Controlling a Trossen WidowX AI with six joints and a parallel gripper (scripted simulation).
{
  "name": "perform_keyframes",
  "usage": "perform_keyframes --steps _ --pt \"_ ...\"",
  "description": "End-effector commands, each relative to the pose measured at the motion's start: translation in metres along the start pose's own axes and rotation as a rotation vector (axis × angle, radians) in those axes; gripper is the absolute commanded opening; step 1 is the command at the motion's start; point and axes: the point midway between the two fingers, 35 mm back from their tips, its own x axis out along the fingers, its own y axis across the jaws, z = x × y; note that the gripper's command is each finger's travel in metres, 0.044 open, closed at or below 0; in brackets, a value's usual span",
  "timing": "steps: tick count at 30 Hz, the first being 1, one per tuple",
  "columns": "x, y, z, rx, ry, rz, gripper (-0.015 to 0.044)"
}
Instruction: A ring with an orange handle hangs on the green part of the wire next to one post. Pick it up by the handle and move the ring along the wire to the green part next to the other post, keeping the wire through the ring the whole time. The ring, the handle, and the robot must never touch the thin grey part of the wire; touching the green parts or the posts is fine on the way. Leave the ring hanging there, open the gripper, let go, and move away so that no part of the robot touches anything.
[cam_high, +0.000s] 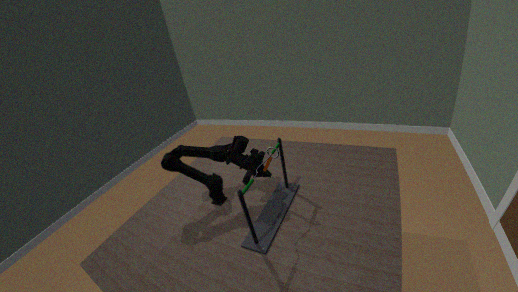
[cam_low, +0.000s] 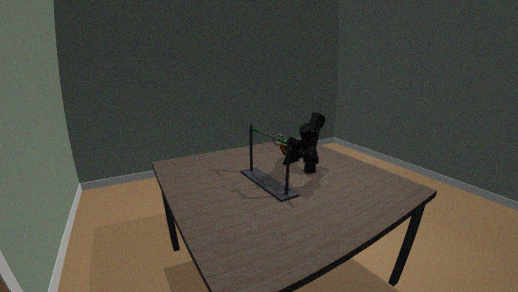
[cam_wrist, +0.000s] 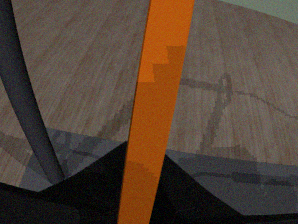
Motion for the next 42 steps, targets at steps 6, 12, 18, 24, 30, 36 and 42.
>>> perform_keyframes --steps 6,12,18,24,30,36,42 --pt "0.003 0.008 0.0 -0.008 -0.019 0.002 -0.015" --pt "0.006 0.008 -0.006 -0.008 -0.019 0.002 -0.015" --pt "0.011 0.008 -0.013 -0.008 -0.019 0.002 -0.015" --pt "0.011 0.008 -0.014 -0.008 -0.019 0.002 -0.015" --pt "0.011 0.008 -0.014 -0.008 -0.019 0.002 -0.015" --pt "0.011 0.008 -0.014 -0.008 -0.019 0.002 -0.015" --pt "0.011 0.008 -0.014 -0.014 -0.019 0.006 -0.0045"
